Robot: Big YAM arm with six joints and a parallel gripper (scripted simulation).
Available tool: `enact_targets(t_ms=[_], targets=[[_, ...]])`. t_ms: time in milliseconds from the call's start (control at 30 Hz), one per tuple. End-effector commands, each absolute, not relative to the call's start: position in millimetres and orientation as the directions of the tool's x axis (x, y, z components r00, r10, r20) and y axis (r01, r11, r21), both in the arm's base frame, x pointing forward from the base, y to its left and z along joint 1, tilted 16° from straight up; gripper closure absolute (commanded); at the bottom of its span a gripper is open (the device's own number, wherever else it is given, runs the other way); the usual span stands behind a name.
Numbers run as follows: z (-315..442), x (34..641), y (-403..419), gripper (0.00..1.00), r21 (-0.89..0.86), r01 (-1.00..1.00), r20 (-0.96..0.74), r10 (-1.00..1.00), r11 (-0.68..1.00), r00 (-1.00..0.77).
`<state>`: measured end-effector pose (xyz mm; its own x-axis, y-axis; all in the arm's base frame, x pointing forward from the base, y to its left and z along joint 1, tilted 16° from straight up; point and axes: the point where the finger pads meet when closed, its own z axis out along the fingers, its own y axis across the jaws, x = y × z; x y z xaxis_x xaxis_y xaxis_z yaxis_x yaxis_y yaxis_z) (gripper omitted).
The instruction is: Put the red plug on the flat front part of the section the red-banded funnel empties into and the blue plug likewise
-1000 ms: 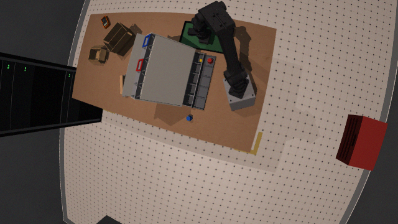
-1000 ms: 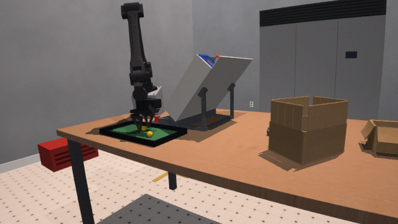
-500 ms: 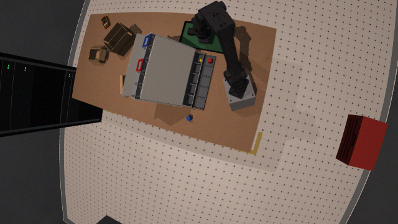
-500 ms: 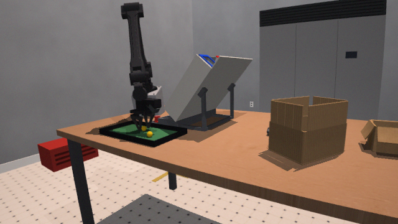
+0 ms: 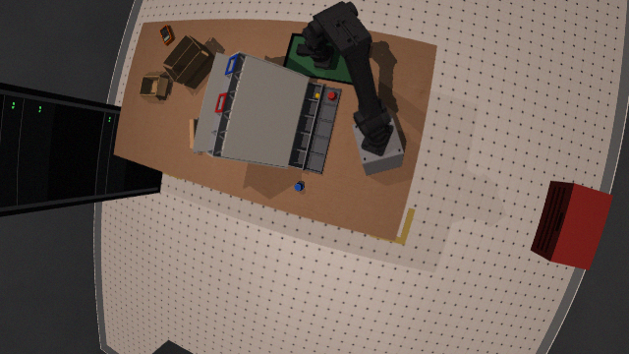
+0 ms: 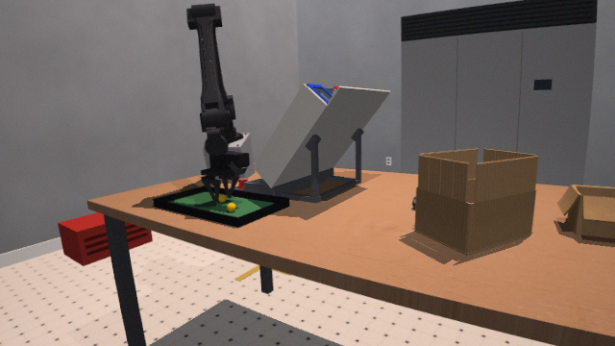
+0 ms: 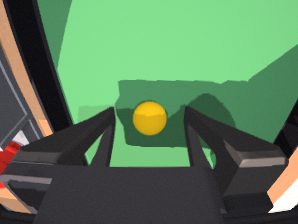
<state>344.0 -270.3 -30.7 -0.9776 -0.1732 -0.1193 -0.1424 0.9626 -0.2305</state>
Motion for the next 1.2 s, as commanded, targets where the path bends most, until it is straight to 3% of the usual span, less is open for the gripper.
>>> enact_targets(t_ms=[0, 33, 67, 1167], targets=[[-24.3, 350.7, -280.8, 0.44, -0.253, -0.137, -0.141, -0.176, 0.958, -0.974], [-24.3, 350.7, -280.8, 0.44, -0.253, -0.137, -0.141, -0.176, 0.958, -0.974], [-24.3, 350.7, -280.8, 1.00, -0.253, -0.137, -0.141, -0.176, 0.958, -0.974], [-24.3, 350.7, -280.8, 1.00, -0.253, -0.136, -0.141, -0.176, 0.958, -0.974]])
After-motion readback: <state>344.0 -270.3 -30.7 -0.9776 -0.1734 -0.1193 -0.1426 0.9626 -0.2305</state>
